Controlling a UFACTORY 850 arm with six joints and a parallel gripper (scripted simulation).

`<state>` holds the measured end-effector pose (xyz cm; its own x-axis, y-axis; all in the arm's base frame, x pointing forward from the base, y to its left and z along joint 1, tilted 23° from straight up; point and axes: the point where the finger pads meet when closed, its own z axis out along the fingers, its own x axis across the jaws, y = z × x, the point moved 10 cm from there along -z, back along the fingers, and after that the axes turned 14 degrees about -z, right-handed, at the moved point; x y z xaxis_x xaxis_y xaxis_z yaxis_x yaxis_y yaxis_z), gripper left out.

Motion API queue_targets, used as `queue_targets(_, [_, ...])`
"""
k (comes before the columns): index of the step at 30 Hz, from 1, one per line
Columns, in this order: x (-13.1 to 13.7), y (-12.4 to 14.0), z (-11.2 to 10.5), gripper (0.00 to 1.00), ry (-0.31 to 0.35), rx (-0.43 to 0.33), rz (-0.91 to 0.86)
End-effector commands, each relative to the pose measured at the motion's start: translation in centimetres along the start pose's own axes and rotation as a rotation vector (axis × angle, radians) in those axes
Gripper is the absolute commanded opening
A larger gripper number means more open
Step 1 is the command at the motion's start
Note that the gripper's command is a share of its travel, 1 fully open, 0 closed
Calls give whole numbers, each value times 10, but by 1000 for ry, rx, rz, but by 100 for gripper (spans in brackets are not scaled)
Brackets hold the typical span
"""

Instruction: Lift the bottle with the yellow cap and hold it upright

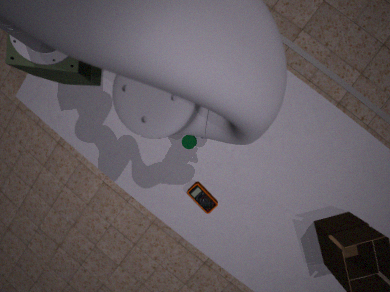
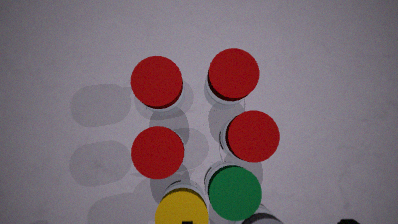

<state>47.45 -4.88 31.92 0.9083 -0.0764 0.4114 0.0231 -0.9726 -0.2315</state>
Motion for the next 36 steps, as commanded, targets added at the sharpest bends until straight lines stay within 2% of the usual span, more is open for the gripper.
queue_targets(1, [-5, 2, 5, 79, 5, -5, 72])
queue_targets(28, [-51, 14, 35, 79, -10, -72, 563])
queue_targets(36, [-61, 17, 40, 79, -14, -92, 659])
